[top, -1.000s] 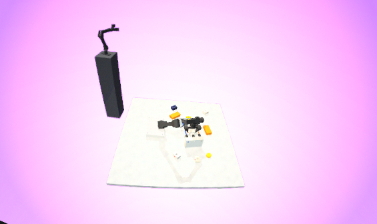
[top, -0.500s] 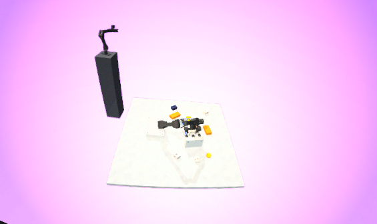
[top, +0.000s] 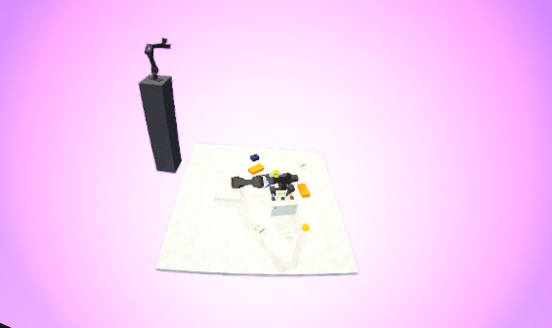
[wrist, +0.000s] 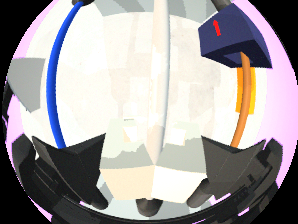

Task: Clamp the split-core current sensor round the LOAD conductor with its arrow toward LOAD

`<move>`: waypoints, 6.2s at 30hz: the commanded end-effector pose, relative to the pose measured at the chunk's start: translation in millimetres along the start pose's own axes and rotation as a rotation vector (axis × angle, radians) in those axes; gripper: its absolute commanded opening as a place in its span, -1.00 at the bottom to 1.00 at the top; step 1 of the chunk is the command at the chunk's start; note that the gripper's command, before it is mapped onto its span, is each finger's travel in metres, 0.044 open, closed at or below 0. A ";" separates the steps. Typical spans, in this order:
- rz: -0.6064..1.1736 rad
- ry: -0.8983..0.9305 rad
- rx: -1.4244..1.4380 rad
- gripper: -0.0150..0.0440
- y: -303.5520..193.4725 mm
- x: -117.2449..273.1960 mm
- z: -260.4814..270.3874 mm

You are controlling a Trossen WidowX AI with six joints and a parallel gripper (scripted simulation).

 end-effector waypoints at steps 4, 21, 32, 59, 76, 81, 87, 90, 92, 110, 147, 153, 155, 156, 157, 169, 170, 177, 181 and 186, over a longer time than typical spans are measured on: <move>-0.001 0.001 0.001 0.75 0.3 0.4 0.2; -0.001 0.001 0.001 0.04 0.3 0.4 0.2; -0.001 0.001 0.001 -0.49 0.3 0.4 0.2; -0.001 0.001 0.001 -0.49 0.3 0.4 0.2; 0.001 -0.001 0.000 -0.49 0.1 0.5 -0.1; 0.001 0.004 0.001 -0.49 0.2 5.2 -0.9; 0.001 0.014 0.001 -0.49 0.4 14.6 -2.2; 0.002 0.019 0.002 -0.49 0.5 19.4 -2.7; 0.003 0.022 0.002 -0.49 0.5 22.3 -3.0; 0.006 0.027 0.008 -0.05 0.2 20.2 -2.0; 0.006 0.029 0.009 -0.40 0.2 20.9 -2.2; 0.006 0.030 0.012 -0.49 0.1 21.5 -1.9; 0.006 0.030 0.012 -0.49 0.1 21.5 -1.9; 0.006 0.030 0.012 -0.49 0.1 21.5 -1.9; 0.006 0.030 0.012 -0.49 0.1 21.5 -1.9; 0.003 -0.030 0.012 -0.49 -0.7 21.6 7.2; 0.003 -0.030 0.012 -0.49 -0.7 21.6 7.2; 0.002 -0.029 0.011 -0.49 -0.6 17.9 7.2; -0.001 -0.029 0.010 -0.22 -0.2 20.0 7.4; -0.001 -0.029 0.010 0.22 -0.2 20.0 7.4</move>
Point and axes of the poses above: the point midway between the two fingers, 35 mm back from their tips, its own x axis back along the fingers, its own z axis across the jaws, y = z × x, the point moved 10 cm from there along x, back along the fingers, and after that the axes turned 4 degrees about -x, right-handed, at the moved point
